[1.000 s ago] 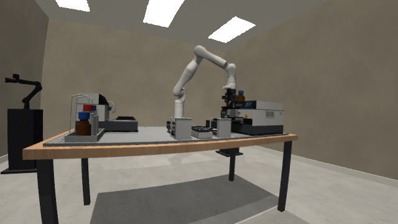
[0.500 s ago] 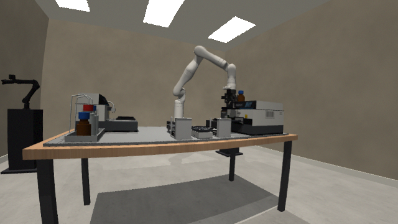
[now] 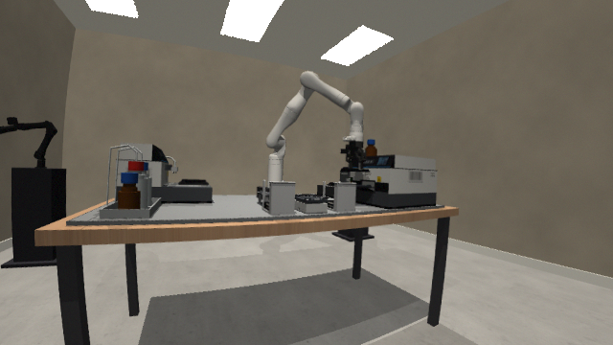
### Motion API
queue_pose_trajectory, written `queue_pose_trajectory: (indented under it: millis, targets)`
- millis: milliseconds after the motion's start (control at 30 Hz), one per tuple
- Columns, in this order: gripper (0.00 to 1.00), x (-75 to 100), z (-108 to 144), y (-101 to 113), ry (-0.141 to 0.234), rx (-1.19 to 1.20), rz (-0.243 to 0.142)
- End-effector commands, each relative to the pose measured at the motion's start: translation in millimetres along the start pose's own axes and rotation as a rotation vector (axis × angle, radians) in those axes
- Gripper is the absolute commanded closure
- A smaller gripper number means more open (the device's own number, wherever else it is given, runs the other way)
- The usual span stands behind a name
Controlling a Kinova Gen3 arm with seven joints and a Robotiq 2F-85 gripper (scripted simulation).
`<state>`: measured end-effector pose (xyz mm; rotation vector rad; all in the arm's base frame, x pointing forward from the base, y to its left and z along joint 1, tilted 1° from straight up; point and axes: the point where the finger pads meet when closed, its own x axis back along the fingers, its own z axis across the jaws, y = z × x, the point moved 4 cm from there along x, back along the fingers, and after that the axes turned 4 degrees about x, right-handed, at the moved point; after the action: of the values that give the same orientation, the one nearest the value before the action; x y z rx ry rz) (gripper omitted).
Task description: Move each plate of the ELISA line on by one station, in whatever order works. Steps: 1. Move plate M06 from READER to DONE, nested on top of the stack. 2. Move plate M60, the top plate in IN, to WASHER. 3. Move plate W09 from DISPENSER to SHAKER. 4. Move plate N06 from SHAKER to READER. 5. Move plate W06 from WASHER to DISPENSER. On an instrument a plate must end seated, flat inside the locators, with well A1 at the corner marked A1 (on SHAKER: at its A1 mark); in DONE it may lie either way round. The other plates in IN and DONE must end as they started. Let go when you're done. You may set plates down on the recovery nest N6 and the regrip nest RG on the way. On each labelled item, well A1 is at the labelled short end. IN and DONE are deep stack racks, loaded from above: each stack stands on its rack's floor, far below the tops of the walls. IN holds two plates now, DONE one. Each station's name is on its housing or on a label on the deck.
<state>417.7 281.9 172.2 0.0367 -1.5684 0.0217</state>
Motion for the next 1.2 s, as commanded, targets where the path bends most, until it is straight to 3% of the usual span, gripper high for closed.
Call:
queue_pose_trajectory:
  millis: [0,1167]
  targets:
    - [0.06,-2.1,0,0,-0.002,0.0,-0.001]
    - [0.06,-40.9,0,0,-0.002,0.0,-0.001]
